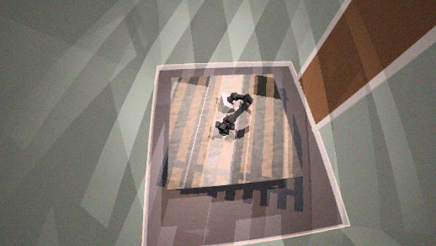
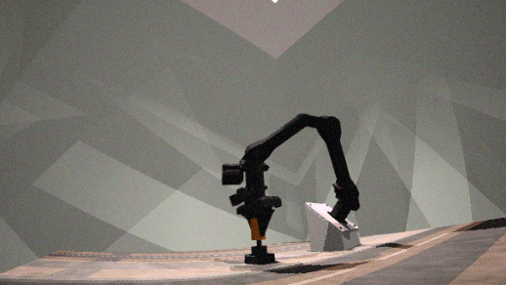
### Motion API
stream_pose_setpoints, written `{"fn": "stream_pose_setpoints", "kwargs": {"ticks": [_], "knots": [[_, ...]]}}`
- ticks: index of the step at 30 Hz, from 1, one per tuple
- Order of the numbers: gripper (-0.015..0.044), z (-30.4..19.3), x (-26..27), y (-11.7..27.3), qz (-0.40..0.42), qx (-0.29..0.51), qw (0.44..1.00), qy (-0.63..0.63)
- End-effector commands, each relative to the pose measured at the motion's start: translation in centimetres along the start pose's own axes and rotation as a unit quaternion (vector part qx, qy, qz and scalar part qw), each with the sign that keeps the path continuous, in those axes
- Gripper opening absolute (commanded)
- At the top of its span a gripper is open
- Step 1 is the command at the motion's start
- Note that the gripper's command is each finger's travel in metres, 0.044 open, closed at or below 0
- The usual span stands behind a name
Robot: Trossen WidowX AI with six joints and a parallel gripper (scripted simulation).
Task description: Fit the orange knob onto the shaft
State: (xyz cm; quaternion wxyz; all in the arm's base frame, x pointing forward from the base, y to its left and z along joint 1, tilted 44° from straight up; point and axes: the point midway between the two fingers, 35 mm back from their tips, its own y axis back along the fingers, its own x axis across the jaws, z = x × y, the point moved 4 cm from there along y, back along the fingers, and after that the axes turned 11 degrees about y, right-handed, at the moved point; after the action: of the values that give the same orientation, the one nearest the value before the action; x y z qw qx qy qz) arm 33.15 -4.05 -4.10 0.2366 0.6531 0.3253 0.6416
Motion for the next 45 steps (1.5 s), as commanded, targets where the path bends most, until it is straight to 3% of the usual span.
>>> {"fn": "stream_pose_setpoints", "kwargs": {"ticks": [1, 13, 20, 45], "knots": [[0.0000, -0.03, -0.04, 0.01, -0.003, -0.002, 1.000, 0.001], [0.0000, 0.11, 0.05, 0.49, -0.003, -0.002, 1.000, -0.004], [0.0000, 0.38, 0.11, 0.63, -0.003, -0.002, 0.995, -0.104], [0.0000, 0.08, -0.05, 0.03, -0.003, -0.002, 0.995, -0.104]]}}
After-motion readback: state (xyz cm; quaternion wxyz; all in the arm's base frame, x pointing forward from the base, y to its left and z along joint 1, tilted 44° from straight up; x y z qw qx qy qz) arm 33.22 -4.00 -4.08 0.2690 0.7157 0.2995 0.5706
